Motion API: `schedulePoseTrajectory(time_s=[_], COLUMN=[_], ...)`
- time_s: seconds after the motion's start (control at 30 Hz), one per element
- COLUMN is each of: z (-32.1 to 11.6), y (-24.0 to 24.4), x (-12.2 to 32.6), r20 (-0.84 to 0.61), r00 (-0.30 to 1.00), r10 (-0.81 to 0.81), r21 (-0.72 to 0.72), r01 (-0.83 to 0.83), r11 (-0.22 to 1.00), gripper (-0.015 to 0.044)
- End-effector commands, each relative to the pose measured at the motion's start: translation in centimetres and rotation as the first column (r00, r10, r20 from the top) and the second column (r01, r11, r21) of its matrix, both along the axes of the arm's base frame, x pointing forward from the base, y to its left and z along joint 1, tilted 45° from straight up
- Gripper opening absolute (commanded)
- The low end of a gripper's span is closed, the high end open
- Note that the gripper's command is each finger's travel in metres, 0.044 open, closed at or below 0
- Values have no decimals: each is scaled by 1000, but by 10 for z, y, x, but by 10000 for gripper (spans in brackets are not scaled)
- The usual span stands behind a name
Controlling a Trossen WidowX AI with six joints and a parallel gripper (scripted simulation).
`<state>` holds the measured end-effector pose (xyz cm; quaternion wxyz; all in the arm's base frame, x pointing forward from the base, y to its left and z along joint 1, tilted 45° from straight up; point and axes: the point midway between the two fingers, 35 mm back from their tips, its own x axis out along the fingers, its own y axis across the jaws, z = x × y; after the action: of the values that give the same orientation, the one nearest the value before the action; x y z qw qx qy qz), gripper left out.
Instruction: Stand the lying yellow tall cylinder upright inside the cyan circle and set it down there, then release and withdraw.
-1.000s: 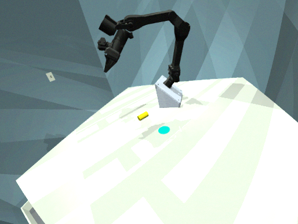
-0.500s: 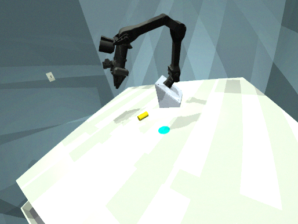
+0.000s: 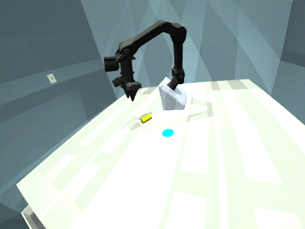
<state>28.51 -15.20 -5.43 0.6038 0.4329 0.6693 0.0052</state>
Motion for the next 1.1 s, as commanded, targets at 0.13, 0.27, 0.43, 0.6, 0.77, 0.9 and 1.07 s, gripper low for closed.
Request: schedulePoseTrajectory(time_s=[0.13, 0.27, 0.43, 0.6, 0.77, 0.9, 1.07], z=[-15, -18, -34, -84, -96, -96, -96], y=[33, 42, 56, 106, 121, 121, 121], x=[-18, -23, -21, -23, -27, -27, -27], r20=[-39, -47, -47, -45, -45, -45, -45], r00=[993, 988, 988, 988, 988, 988, 988], r10=[110, 145, 144, 144, 145, 145, 145], r21=[109, 143, 141, 144, 147, 147, 147], r01=[-105, -137, -137, -137, -137, -137, -137], r11=[988, 980, 981, 980, 980, 980, 980], gripper=[309, 309, 309, 309, 309, 204, 105])
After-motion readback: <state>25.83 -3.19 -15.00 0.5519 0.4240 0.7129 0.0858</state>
